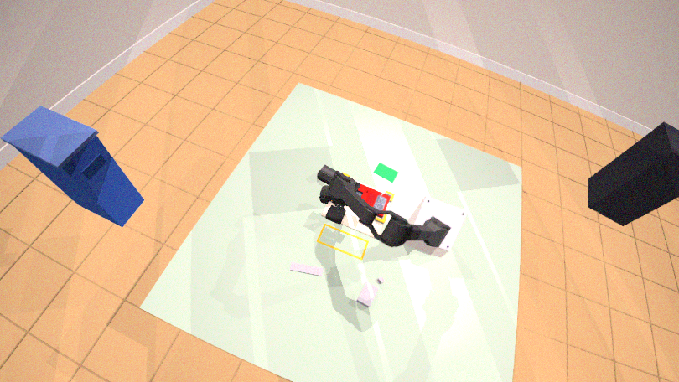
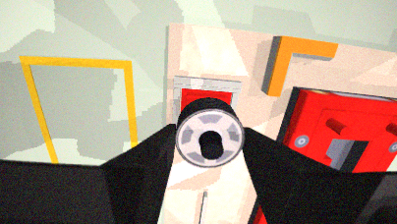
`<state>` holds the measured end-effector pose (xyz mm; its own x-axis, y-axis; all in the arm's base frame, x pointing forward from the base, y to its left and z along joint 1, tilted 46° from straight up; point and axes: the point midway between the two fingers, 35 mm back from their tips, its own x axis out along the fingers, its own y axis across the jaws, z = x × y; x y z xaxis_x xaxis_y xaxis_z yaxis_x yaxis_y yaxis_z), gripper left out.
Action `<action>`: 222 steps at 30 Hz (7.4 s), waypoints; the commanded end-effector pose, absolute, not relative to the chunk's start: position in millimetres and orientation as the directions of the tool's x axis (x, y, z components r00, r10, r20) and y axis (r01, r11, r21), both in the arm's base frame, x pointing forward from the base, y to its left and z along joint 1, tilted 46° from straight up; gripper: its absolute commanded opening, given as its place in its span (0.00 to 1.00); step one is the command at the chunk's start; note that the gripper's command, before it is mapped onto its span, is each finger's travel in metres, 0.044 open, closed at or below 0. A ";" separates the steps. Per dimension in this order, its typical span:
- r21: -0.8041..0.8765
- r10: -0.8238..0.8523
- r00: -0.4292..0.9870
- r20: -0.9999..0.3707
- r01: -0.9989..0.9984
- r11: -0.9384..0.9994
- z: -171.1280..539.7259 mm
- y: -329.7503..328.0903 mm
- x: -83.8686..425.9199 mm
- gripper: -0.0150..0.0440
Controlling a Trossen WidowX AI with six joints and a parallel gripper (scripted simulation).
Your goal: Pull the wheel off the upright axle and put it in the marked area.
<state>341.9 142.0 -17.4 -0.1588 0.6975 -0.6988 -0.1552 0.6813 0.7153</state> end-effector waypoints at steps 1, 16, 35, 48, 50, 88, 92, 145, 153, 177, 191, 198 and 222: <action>0.715 0.697 -0.160 -0.699 -0.159 0.681 -16.3 141.4 342.2 0.25; 0.715 0.697 -0.159 -0.699 -0.158 0.681 -13.0 137.9 343.2 0.25; 0.716 0.698 -0.157 -0.698 -0.157 0.680 -8.8 133.3 344.4 0.25; 0.716 0.699 -0.157 -0.698 -0.156 0.680 -5.9 130.2 345.2 0.25; 0.716 0.699 -0.156 -0.698 -0.156 0.680 -5.5 129.8 345.3 0.25; 0.718 0.701 -0.154 -0.696 -0.153 0.679 3.0 120.8 347.2 0.25; 0.718 0.701 -0.154 -0.696 -0.153 0.679 3.9 119.8 347.3 0.25; 0.721 0.704 -0.156 -0.693 -0.149 0.677 91.5 158.1 276.2 0.25; 0.719 0.702 -0.156 -0.695 -0.150 0.679 75.5 173.6 274.8 0.25; 0.725 0.708 -0.157 -0.689 -0.154 0.672 33.3 220.7 263.1 0.57; 0.722 0.705 -0.156 -0.692 -0.149 0.676 74.3 178.0 273.1 0.76; 0.714 0.697 -0.155 -0.700 -0.146 0.685 75.4 113.6 223.5 1.00; 0.719 0.701 -0.159 -0.695 -0.146 0.679 77.5 101.2 207.8 1.00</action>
<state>209.4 101.9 78.7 -0.1538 0.7058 -0.6915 -0.1450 0.6761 0.7224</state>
